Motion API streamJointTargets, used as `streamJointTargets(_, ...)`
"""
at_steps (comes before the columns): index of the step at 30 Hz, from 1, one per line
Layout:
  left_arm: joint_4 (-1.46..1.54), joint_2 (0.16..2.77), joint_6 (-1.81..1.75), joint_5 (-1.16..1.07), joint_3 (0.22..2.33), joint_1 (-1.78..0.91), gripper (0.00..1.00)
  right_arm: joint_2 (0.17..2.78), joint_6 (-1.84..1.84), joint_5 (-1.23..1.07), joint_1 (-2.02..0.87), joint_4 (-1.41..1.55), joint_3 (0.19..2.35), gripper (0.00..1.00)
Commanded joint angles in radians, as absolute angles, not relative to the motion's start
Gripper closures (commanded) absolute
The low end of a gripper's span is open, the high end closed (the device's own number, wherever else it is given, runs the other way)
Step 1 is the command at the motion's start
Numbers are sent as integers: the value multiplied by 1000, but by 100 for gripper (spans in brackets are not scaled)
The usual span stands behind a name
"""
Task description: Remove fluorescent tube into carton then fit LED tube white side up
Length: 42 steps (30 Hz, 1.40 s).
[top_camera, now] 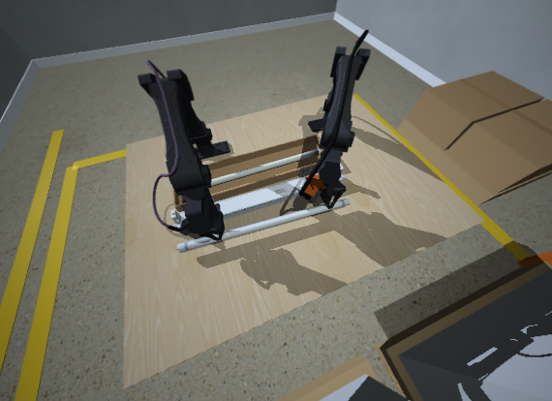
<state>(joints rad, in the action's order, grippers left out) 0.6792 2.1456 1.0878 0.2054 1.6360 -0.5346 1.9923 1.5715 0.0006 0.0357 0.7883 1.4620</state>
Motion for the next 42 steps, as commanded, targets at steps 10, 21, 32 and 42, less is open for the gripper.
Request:
streamJointTargets(10,620,2093,1084,227,1600,-536,89,1957,1565,12,44,745,1428,89)
streamJointTargets(21,616,2093,1080,228,1612,-537,89,1969,1567,12,40,746,1430,89)
streamJointTargets(32,610,2083,1080,228,1625,-537,89,1987,1576,15,27,772,1472,89)
streamJointTargets(42,610,2084,1080,228,1626,-541,89,1961,1578,16,31,777,1474,89)
